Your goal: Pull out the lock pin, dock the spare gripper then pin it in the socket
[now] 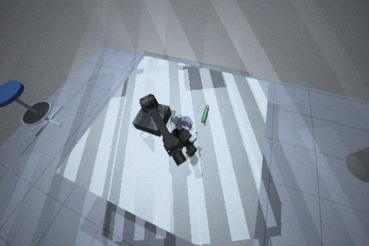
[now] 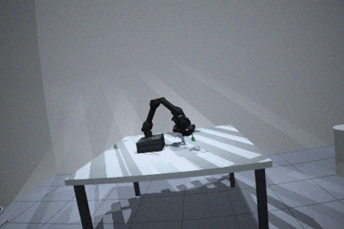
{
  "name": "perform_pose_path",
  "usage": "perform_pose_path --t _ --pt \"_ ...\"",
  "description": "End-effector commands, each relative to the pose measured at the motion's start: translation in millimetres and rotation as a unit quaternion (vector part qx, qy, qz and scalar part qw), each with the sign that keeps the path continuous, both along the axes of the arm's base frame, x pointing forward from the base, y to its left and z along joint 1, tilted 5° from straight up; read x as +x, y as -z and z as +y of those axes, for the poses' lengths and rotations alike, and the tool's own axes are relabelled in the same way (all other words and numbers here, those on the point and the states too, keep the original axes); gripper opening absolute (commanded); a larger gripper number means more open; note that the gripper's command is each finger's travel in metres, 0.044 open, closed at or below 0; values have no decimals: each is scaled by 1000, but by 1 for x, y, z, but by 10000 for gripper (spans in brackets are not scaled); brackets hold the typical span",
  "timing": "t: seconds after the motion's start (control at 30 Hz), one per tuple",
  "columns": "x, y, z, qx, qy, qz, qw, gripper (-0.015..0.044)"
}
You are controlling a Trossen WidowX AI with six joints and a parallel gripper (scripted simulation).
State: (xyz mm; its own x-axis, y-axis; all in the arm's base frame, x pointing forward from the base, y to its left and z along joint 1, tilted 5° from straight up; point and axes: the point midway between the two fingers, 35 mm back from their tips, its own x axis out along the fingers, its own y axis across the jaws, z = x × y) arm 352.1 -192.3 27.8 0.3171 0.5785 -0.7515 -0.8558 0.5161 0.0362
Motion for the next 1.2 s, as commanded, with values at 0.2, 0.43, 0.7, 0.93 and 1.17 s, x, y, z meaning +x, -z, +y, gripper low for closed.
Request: perform_pose_path --t 0.2,0.43,0.7,0.93,1.17 --pt "-5 -10 8 24 51 30 998 0" --pt "-12 -19 18 55 115 74 989 0" --pt "-22 -29 31 92 187 123 970 0" --pt "-31 -36 42 123 247 167 947 0" --pt "-40 -43 53 155 304 209 916 0"
